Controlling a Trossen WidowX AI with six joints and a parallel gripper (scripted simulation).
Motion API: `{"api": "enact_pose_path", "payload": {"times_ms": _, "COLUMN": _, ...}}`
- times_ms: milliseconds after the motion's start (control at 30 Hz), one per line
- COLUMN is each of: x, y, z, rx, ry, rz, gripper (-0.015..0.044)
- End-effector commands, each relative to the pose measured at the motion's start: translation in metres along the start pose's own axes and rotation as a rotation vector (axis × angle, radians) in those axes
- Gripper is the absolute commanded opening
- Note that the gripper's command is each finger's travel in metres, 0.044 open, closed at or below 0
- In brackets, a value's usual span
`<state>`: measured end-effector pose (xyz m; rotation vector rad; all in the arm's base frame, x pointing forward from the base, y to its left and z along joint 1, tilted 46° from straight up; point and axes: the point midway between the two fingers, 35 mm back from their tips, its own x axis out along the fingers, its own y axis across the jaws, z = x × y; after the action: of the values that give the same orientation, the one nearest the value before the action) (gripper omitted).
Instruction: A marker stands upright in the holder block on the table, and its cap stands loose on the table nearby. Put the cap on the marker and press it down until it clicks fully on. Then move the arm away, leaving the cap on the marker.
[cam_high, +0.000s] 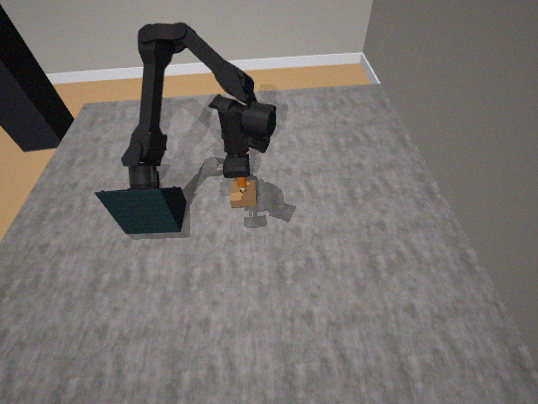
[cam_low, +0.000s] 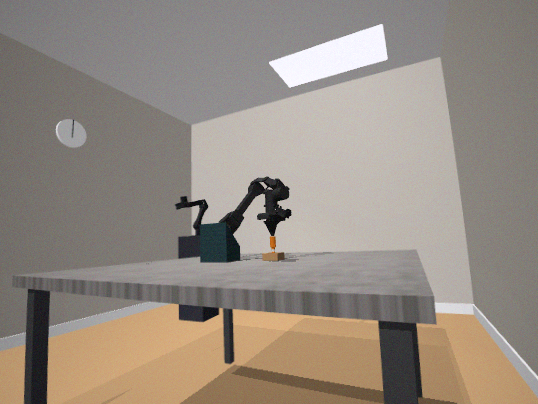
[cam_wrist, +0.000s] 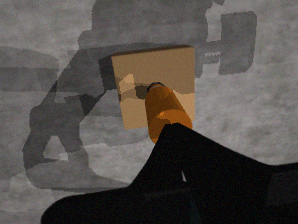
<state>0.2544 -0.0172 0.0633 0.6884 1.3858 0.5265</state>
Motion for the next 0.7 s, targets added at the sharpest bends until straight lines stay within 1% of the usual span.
{"api": "enact_pose_path", "payload": {"times_ms": 0, "x": 0.006, "y": 0.000, "z": -0.001, "rx": 0.007, "ry": -0.001, "rz": 0.005, "gripper": 0.0000}}
{"api": "enact_pose_path", "payload": {"times_ms": 167, "x": 0.013, "y": 0.000, "z": 0.000, "rx": 0.007, "ry": -0.001, "rz": 0.005, "gripper": 0.0000}}
{"api": "enact_pose_path", "payload": {"times_ms": 200, "x": 0.007, "y": 0.000, "z": 0.001, "rx": -0.001, "ry": -0.004, "rz": -0.001, "gripper": 0.0000}}
{"api": "enact_pose_path", "payload": {"times_ms": 400, "x": 0.005, "y": 0.000, "z": 0.001, "rx": 0.000, "ry": -0.004, "rz": -0.002, "gripper": 0.0000}}
{"api": "enact_pose_path", "payload": {"times_ms": 467, "x": -0.014, "y": -0.002, "z": 0.004, "rx": 0.001, "ry": -0.004, "rz": -0.006, "gripper": 0.0000}}
{"api": "enact_pose_path", "payload": {"times_ms": 600, "x": -0.072, "y": -0.002, "z": 0.002, "rx": 0.004, "ry": -0.002, "rz": -0.005, "gripper": 0.0000}}
{"api": "enact_pose_path", "payload": {"times_ms": 667, "x": -0.082, "y": -0.001, "z": 0.000, "rx": 0.004, "ry": -0.001, "rz": -0.003, "gripper": 0.0000}}
